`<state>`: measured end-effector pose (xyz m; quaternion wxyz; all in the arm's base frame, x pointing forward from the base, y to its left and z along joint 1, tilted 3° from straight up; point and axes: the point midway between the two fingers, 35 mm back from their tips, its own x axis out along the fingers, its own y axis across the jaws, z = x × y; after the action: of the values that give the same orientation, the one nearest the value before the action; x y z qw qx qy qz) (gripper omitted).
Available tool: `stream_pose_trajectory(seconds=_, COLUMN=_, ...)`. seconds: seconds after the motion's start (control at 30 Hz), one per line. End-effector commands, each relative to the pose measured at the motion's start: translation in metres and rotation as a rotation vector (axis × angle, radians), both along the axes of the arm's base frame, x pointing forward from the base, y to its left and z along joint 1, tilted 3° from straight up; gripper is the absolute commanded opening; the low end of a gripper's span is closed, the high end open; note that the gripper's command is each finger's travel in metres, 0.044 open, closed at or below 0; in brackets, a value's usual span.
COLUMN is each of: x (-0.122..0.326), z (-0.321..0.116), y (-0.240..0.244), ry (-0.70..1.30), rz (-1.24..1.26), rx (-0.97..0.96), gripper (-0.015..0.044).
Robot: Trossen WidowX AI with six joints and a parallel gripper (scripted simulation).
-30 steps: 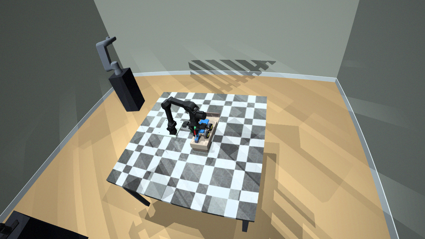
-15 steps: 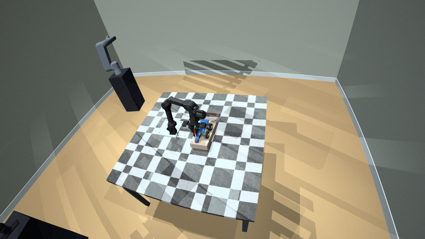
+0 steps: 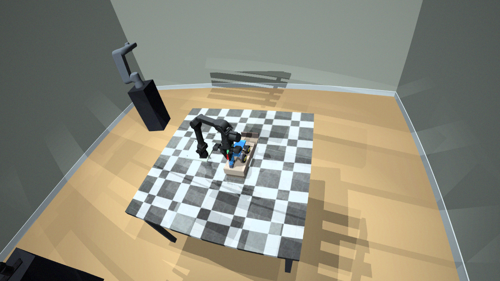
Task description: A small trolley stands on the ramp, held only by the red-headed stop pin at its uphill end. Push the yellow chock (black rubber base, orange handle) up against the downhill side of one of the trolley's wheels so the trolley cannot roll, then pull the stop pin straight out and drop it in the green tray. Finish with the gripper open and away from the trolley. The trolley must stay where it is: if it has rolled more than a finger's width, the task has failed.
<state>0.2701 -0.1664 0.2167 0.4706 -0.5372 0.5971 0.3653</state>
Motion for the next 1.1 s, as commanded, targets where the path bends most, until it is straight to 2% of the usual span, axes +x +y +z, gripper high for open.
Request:
stream_pose_trajectory(seconds=0.0, x=0.001, z=0.003, y=-0.007, ry=-0.007, rz=0.003, rx=-0.002, gripper=0.0)
stream_pose_trajectory(seconds=0.17, x=-0.003, z=0.004, y=-0.009, ry=-0.007, rz=0.003, rx=-0.002, gripper=0.0)
stream_pose_trajectory(seconds=1.07, x=-0.082, z=-0.006, y=0.001, ry=0.001, rz=0.003, rx=-0.002, gripper=0.0)
